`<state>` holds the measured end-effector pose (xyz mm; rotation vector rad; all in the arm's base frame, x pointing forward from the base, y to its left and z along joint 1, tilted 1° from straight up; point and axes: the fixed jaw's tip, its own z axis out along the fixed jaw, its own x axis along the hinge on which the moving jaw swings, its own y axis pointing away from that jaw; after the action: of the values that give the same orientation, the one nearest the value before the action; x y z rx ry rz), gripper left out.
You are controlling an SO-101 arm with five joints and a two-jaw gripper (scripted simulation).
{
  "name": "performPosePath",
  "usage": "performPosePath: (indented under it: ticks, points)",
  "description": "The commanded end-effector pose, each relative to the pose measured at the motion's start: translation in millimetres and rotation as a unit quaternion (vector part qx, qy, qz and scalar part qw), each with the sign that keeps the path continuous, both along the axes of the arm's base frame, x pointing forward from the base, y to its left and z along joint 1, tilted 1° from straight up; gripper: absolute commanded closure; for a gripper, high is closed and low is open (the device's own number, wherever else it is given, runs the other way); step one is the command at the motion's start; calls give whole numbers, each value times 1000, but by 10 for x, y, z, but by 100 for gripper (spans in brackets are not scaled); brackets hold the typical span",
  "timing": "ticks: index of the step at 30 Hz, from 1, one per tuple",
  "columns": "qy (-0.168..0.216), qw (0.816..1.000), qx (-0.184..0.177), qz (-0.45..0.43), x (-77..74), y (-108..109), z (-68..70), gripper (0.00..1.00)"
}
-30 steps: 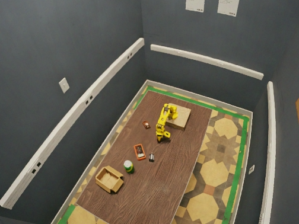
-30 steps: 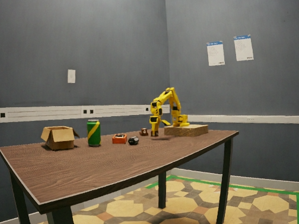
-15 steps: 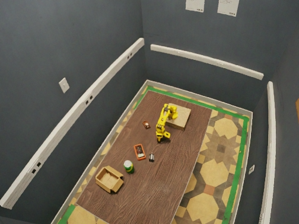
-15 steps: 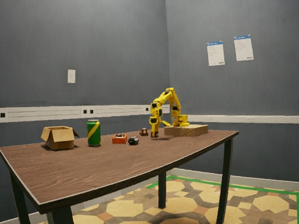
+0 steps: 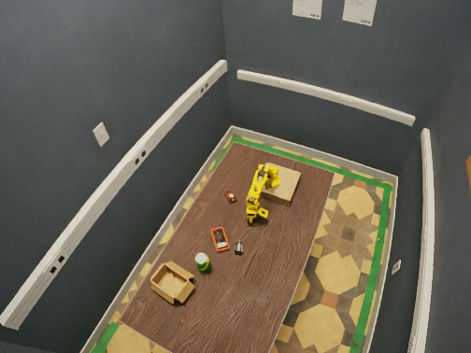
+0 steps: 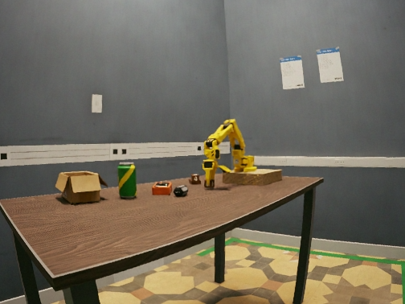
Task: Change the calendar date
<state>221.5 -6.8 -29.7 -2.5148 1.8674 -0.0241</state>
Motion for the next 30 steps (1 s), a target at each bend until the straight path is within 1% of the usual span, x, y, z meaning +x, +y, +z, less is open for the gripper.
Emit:
performPosePath:
  ticks: [1,11,14,19,21,30]
  points:
    - [13,1000,1,3,-57,-11,-70,100]
    - [13,1000,1,3,-58,-11,-87,100]
    - [13,1000,1,3,-58,-11,-87,96]
    - [13,1000,1,3,-58,-11,-87,85]
    - [13,1000,1,3,-58,-11,-87,83]
    - [13,1000,1,3,-58,-11,-87,81]
